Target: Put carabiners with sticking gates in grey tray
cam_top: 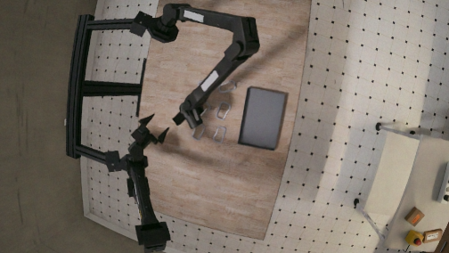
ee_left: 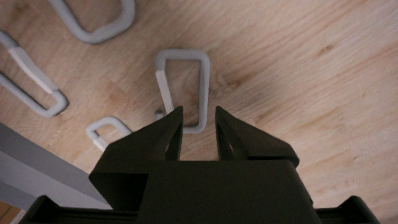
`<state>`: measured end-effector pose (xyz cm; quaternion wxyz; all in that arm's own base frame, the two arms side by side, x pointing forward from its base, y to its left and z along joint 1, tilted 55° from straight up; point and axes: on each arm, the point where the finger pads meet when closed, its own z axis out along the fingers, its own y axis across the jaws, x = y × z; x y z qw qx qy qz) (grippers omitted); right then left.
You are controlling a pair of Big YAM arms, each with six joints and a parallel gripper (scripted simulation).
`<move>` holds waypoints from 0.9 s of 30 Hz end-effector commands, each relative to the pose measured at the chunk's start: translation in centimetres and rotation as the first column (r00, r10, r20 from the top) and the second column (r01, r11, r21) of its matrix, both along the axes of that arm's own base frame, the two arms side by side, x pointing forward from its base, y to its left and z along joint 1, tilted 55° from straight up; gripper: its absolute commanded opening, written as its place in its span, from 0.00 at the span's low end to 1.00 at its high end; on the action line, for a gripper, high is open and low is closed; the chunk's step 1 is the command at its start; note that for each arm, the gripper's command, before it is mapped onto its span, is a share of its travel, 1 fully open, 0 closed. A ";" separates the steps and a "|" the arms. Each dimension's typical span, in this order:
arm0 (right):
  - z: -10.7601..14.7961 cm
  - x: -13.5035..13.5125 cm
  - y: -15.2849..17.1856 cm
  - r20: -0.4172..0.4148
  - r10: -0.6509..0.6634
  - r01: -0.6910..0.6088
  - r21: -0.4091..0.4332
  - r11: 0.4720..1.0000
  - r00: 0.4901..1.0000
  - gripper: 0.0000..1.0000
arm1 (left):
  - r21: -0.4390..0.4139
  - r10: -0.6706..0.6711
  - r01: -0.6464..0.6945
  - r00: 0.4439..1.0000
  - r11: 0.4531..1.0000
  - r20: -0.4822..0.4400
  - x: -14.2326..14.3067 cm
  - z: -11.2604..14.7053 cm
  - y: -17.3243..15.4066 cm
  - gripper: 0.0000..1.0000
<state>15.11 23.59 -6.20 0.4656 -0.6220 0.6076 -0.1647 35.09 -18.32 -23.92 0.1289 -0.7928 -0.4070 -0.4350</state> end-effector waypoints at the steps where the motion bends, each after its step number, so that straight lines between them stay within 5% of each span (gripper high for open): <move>1: 0.2 0.0 0.4 0.003 -0.001 0.001 0.018 1.000 1.000 1.00 | 0.041 0.018 -0.017 1.000 0.999 -0.020 0.0 -0.6 1.2 0.30; 27: 0.2 0.0 0.4 0.003 -0.001 0.001 0.018 1.000 1.000 1.00 | 0.032 -0.008 0.008 1.000 0.999 -0.014 0.9 -2.1 1.7 0.30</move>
